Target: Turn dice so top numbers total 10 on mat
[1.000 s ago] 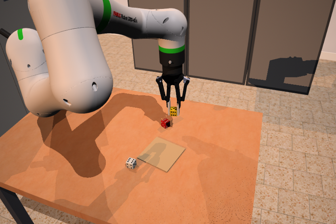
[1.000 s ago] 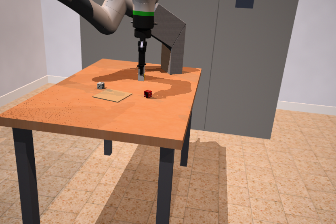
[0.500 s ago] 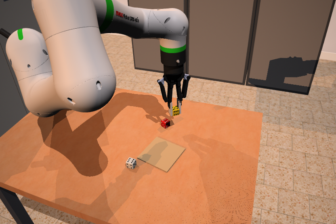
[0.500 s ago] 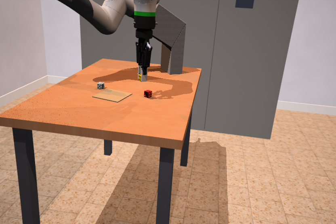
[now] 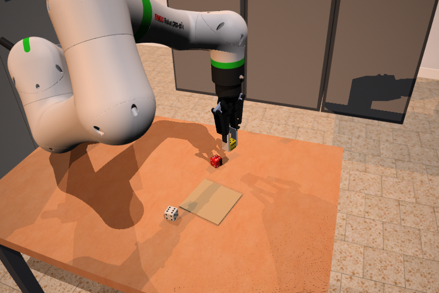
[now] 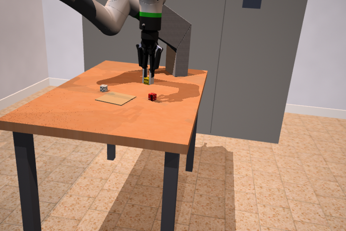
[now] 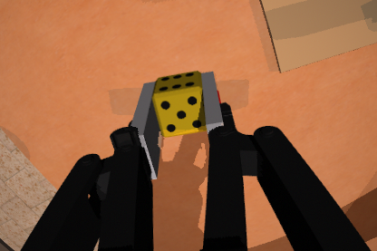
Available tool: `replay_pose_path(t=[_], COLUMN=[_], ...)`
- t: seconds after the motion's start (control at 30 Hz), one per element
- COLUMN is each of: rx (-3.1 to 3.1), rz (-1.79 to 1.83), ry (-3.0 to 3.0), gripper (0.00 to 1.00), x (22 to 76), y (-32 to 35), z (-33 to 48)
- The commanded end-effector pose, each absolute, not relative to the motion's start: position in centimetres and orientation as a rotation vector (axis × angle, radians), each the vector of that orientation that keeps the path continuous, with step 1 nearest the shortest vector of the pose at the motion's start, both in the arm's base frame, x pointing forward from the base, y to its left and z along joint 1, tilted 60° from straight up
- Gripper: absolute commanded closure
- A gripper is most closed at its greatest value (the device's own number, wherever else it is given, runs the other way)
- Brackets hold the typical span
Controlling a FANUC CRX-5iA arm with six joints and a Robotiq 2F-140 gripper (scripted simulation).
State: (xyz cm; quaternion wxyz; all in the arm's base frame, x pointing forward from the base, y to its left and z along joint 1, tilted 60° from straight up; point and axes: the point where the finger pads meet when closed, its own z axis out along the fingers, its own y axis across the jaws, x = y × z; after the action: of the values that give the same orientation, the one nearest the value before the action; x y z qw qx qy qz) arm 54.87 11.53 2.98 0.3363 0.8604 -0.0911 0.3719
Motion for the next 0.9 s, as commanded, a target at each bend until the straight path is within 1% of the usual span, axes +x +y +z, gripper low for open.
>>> replay_pose_path(t=[0.0,0.23,0.3,0.73,0.83,0.87], rx=[2.227,2.196,2.161,1.999,1.99,1.945], rz=[0.863,0.771,0.693,0.438,0.425,0.369], ry=[-0.048,0.136,0.286,0.735,0.756,0.847], gripper=[0.84,0.84,0.84,0.84,0.84,0.84], x=[54.98,55.09,55.18,55.46,55.48,55.54], y=[11.7,11.85,11.98,12.37,12.39,12.48], z=[2.83,2.68,2.54,2.12,2.1,2.01])
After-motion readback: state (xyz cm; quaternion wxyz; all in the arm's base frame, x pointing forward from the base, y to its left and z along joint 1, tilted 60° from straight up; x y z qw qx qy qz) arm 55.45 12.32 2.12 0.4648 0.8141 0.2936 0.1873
